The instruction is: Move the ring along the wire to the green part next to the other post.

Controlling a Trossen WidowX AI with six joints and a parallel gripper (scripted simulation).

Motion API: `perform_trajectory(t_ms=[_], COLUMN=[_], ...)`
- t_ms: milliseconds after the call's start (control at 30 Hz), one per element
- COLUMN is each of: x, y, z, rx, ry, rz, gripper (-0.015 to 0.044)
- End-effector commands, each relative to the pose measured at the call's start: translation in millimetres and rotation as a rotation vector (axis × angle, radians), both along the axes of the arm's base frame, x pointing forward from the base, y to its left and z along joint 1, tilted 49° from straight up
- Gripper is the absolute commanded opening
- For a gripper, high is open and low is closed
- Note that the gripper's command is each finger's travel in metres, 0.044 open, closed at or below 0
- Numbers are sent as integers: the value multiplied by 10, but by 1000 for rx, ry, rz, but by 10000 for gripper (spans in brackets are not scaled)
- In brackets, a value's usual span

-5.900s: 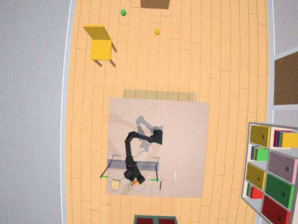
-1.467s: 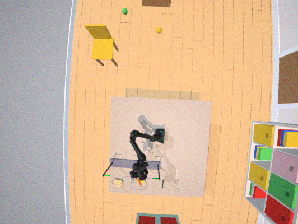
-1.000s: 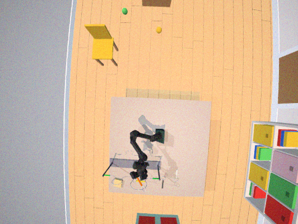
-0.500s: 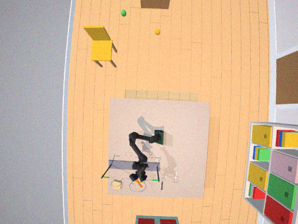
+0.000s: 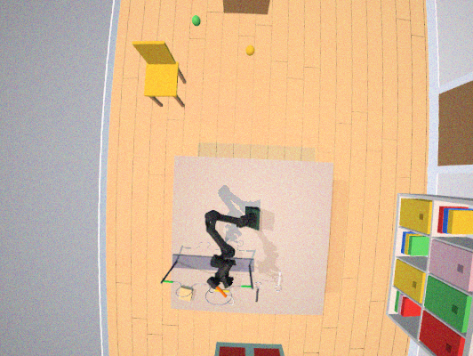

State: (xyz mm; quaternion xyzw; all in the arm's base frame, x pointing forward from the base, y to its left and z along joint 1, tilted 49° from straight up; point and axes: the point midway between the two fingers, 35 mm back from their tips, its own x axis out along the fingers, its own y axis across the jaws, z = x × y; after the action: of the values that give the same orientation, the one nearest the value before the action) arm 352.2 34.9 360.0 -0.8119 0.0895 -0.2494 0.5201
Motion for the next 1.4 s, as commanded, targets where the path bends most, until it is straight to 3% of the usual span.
perform_trajectory(t_ms=[0,1367], x=[2,1], y=[8,105], z=[-3,124], rx=[-61,-592], ry=[5,17], rz=[0,-9], gripper=[-150,-150])
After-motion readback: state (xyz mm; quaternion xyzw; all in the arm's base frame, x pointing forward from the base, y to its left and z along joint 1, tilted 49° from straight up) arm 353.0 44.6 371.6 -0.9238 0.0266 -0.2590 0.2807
